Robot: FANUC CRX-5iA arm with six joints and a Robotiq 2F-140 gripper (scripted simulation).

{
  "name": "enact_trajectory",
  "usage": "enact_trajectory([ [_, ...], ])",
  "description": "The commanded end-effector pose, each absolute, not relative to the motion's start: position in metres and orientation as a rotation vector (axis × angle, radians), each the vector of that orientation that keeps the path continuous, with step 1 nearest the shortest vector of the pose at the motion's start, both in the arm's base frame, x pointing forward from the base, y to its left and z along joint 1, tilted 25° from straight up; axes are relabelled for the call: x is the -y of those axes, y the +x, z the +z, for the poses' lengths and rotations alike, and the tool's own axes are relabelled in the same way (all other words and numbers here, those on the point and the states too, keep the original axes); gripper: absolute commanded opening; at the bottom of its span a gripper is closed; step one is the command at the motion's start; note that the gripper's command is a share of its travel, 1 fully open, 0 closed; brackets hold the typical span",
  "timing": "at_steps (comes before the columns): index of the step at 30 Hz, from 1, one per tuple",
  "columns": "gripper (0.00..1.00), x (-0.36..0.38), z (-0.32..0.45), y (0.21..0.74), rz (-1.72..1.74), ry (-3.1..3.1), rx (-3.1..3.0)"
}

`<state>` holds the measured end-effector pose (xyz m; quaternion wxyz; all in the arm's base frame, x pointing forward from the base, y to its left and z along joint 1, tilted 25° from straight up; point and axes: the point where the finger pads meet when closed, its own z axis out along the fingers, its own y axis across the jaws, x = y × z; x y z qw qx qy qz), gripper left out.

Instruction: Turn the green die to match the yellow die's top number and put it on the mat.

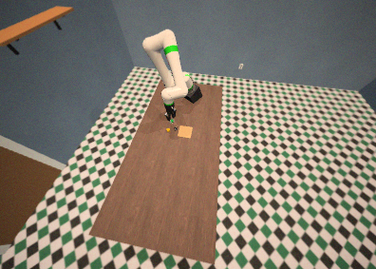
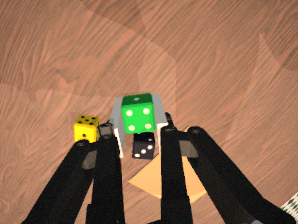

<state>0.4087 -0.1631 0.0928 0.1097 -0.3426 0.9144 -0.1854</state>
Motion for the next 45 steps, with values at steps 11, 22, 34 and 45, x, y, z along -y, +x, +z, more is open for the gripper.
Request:
enact_trajectory([
  [11, 0.16, 0.15, 0.135, 0.393, -0.546, -1.007, -2.69],
  [22, 0.16, 0.15, 0.135, 0.393, -0.547, -1.02, -2.686],
  [34, 0.16, 0.139, 0.135, 0.401, -0.602, -1.488, -2.525],
  [45, 0.16, 0.127, 0.135, 0.41, -0.644, -1.968, -2.264],
])
